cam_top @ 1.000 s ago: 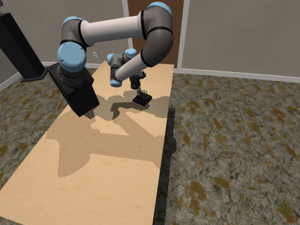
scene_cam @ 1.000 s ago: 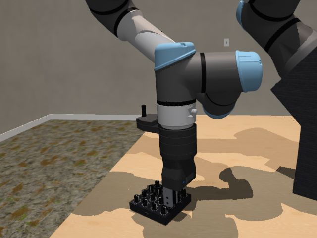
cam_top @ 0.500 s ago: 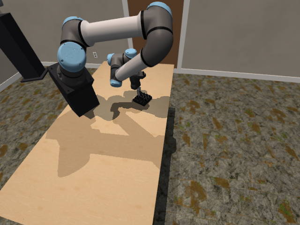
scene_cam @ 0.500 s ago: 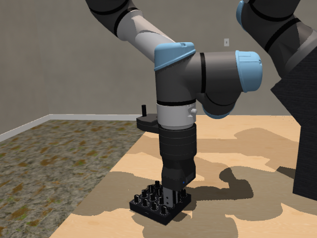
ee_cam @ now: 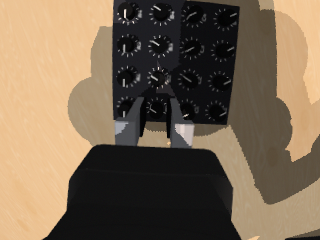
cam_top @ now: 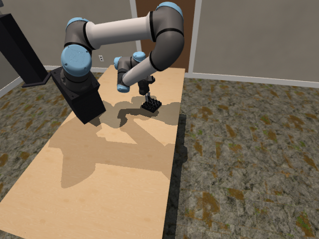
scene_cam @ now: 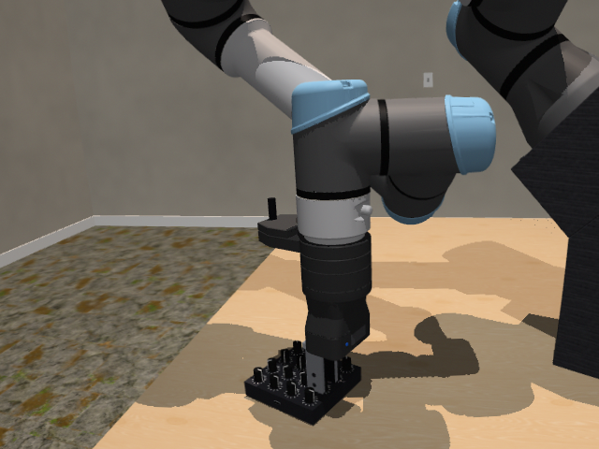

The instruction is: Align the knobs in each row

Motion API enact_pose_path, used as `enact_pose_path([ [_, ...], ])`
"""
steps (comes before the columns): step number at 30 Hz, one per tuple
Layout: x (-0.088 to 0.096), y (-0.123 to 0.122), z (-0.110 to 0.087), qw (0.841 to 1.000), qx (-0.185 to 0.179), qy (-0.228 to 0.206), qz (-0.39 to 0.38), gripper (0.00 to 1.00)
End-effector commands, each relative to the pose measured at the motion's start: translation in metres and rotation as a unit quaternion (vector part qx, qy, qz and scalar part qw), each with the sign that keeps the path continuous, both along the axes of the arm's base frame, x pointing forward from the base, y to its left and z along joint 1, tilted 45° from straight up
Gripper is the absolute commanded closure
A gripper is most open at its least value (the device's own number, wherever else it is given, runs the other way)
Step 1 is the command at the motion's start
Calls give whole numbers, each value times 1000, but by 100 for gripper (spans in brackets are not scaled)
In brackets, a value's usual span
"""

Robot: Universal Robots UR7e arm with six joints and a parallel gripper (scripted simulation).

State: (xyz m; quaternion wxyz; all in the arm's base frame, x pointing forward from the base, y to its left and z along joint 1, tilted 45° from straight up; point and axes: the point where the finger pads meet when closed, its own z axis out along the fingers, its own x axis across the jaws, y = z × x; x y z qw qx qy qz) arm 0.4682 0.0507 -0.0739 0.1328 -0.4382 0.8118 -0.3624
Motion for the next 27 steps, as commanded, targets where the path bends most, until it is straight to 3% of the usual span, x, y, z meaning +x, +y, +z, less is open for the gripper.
enact_pose_path([
  [1,0,0,0,1000,0,0,0,54],
  [15,-1,1,1,1000,0,0,0,54],
  [27,-13,12,18,1000,0,0,0,54],
])
